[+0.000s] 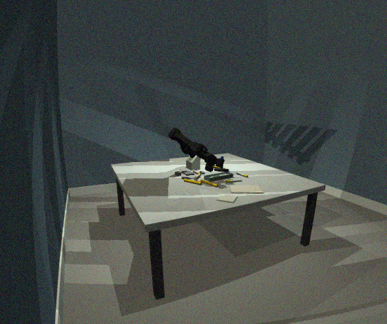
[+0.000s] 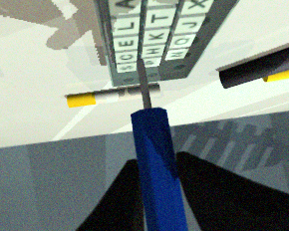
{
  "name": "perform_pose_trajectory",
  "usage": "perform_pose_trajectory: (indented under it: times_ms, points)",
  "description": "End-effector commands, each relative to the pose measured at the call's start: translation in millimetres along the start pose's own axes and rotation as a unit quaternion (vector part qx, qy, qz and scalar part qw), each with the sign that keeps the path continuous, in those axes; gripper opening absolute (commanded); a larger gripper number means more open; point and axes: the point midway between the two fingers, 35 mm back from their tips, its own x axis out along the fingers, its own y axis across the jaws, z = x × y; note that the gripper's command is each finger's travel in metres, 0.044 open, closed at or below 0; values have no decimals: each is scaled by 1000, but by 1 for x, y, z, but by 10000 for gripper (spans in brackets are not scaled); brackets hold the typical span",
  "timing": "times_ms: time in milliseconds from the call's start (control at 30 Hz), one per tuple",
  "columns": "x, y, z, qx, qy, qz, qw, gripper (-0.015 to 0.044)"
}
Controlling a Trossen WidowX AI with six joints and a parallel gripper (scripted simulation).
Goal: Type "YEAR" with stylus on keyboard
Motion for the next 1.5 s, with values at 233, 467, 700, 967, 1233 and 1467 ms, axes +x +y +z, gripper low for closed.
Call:
perform_pose_trajectory:
  times_ms: [233,467,700,967,1233,1467]
  points:
    - [-18,2,9,1,0,0,1000,0]
    - [-57,2,28,3,1,1,1000,0]
    - [-58,2,28,3,1,1,1000,0]
    - [-54,2,34,3,1,1,1000,0]
    - [-48,2,45,3,0,1,1000,0]
    - [-47,3,48,3,0,1,1000,81]
